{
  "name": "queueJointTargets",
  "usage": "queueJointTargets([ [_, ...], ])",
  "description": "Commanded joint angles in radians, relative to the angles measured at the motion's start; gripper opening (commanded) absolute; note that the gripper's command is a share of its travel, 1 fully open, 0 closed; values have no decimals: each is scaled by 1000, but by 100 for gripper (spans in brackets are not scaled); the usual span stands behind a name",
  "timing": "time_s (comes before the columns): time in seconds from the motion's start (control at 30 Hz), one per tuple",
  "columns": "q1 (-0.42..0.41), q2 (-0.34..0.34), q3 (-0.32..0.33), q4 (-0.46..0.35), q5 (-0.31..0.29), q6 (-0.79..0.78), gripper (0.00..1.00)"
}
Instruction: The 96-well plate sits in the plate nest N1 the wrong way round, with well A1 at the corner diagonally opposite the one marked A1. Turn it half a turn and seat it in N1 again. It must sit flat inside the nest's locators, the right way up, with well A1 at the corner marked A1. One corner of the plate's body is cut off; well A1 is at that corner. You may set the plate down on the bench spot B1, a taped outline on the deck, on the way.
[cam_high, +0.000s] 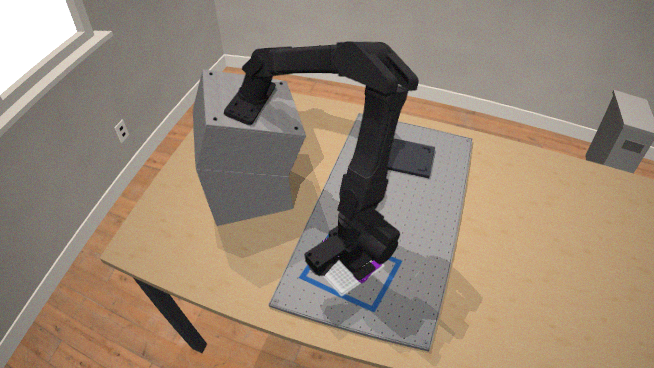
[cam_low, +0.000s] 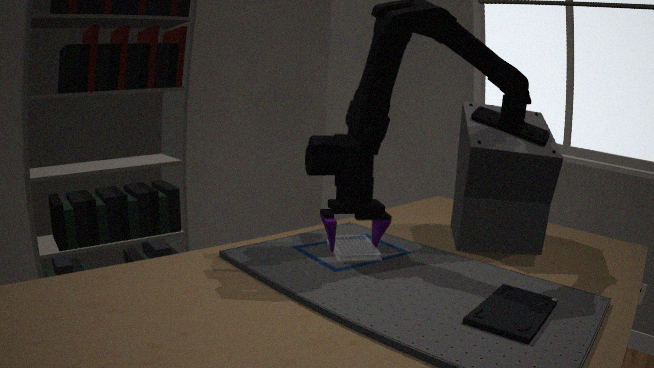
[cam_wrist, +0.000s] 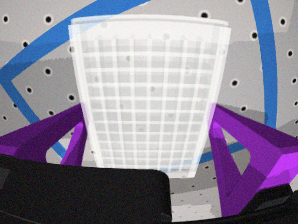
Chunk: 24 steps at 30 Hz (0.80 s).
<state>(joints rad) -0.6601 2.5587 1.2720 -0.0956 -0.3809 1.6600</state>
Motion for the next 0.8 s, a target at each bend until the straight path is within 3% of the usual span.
queueJointTargets([
  [0.0, -3, -7, 2, 1, 4, 2, 0],
  [0.77, -31, -99, -42, -58, -1, -27, 0],
])
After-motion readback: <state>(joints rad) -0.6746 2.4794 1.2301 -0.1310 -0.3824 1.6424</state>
